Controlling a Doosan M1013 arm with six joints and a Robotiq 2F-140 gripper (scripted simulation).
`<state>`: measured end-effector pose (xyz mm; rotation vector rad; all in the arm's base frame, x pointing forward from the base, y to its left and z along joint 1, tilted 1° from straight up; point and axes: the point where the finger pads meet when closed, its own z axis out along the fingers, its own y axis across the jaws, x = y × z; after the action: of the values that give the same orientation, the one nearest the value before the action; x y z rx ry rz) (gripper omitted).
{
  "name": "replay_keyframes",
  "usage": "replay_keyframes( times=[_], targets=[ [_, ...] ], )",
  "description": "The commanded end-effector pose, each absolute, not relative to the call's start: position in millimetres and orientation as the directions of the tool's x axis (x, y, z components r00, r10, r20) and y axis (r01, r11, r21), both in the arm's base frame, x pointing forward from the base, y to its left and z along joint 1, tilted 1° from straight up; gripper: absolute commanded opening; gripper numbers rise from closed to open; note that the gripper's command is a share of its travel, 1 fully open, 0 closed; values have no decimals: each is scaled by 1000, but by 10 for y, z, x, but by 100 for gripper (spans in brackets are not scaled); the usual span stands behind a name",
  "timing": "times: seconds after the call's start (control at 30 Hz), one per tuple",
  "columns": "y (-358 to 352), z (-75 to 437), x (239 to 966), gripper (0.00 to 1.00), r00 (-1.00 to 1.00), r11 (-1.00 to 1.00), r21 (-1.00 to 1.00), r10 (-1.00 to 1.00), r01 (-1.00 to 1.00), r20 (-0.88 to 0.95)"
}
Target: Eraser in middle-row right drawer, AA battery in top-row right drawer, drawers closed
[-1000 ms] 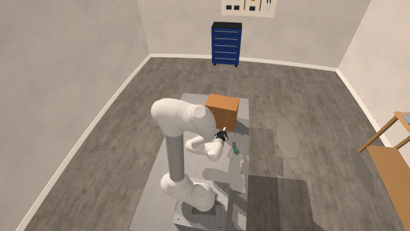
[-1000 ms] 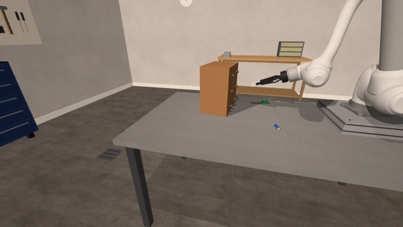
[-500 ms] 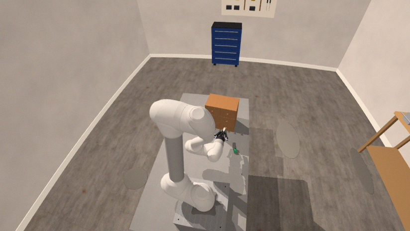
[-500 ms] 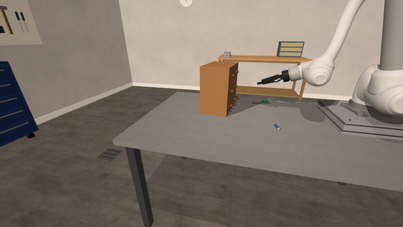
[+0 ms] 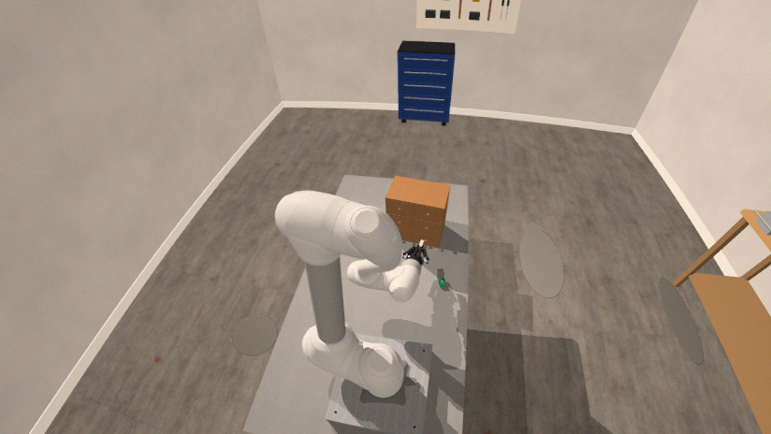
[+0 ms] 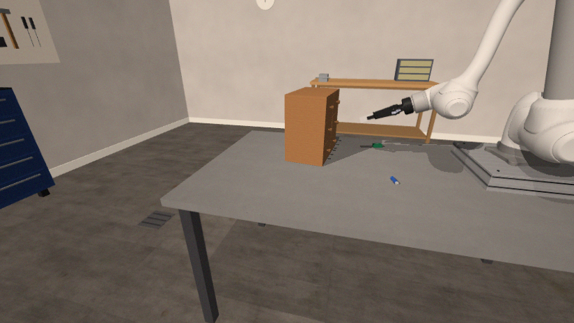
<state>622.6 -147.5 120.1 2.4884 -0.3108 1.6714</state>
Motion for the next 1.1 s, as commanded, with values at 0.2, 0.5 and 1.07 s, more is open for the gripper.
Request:
replay_keyframes(
  times=[0.2, 0.5, 1.07],
  targets=[
    [-1461, 1256, 6172, 0, 427, -971, -9, -114, -240, 897],
    [-1437, 1350, 6077, 0, 525, -971, -9, -138, -240, 840],
    [-1398, 1483, 5944, 0, 651, -971, -11, -168, -238, 740]
  ],
)
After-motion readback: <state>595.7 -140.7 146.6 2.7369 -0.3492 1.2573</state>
